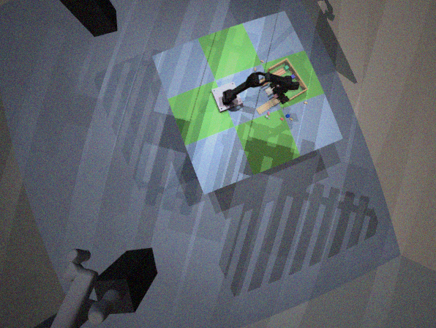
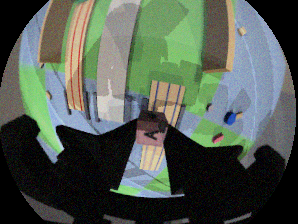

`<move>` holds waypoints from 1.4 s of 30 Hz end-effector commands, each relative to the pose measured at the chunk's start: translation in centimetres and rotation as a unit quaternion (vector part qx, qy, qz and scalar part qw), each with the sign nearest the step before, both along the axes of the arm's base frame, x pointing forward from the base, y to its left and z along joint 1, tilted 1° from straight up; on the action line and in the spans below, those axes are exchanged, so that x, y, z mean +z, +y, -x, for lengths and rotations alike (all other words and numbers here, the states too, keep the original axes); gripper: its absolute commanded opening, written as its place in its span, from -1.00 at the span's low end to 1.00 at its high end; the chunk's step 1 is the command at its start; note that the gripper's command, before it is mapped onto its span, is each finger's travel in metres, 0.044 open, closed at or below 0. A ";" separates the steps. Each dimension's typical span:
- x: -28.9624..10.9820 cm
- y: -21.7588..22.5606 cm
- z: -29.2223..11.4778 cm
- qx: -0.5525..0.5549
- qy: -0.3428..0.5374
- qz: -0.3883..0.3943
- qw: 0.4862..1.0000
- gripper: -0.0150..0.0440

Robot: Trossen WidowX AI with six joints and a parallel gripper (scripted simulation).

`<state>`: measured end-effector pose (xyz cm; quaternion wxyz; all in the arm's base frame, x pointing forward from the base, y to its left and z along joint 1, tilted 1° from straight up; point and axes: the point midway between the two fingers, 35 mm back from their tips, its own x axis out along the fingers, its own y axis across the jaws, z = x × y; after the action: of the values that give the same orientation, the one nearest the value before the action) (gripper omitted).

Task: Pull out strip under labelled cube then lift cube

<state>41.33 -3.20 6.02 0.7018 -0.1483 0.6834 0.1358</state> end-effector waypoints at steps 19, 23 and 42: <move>1.2 0.5 6.3 -0.003 -0.001 0.002 1.000 -0.49; 1.1 0.6 7.7 -0.003 0.000 0.002 1.000 -0.49; 4.1 0.9 11.2 -0.003 0.001 0.002 1.000 -0.49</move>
<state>29.89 -2.24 8.24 0.6929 -0.1455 0.6926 0.1379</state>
